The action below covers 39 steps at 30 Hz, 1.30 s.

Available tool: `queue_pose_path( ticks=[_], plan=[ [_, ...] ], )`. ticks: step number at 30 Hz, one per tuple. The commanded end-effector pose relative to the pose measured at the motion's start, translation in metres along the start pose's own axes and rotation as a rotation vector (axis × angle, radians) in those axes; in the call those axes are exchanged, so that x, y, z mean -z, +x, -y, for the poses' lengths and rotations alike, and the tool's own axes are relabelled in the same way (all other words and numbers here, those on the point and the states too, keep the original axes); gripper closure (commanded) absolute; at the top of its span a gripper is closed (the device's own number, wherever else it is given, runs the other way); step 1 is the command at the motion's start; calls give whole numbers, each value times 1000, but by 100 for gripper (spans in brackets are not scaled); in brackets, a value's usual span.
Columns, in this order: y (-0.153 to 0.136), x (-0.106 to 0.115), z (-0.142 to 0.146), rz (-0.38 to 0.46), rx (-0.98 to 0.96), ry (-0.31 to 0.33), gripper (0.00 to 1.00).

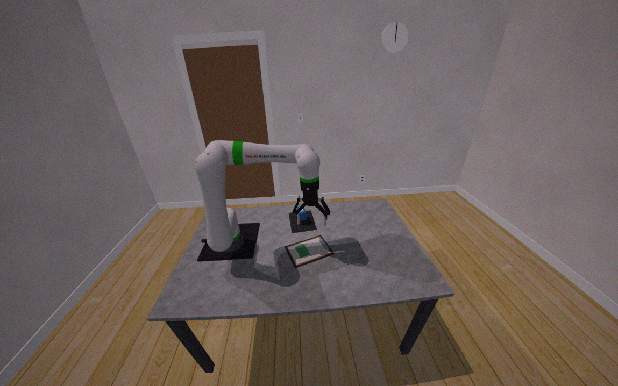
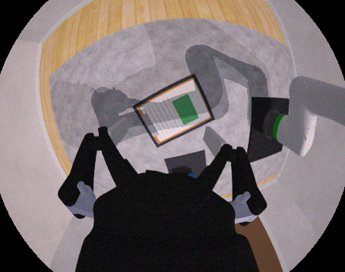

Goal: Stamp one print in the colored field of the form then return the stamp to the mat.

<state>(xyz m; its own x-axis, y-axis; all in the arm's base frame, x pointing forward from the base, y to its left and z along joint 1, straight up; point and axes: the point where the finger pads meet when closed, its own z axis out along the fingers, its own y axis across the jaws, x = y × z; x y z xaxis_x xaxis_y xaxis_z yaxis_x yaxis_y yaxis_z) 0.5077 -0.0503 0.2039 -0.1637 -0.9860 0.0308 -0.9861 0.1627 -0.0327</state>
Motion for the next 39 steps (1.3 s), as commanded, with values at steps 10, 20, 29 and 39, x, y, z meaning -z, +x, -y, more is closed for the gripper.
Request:
queue_pose_path(
  ticks=[10, 20, 29, 39],
  plan=[
    [-5, 4, -3, 39, 446, -24, 48],
    [-65, -4, -30, 39, 446, -24, 48],
    [-181, -19, -83, 39, 446, -24, 48],
    [-260, -30, -119, 39, 446, -24, 48]
  ],
)
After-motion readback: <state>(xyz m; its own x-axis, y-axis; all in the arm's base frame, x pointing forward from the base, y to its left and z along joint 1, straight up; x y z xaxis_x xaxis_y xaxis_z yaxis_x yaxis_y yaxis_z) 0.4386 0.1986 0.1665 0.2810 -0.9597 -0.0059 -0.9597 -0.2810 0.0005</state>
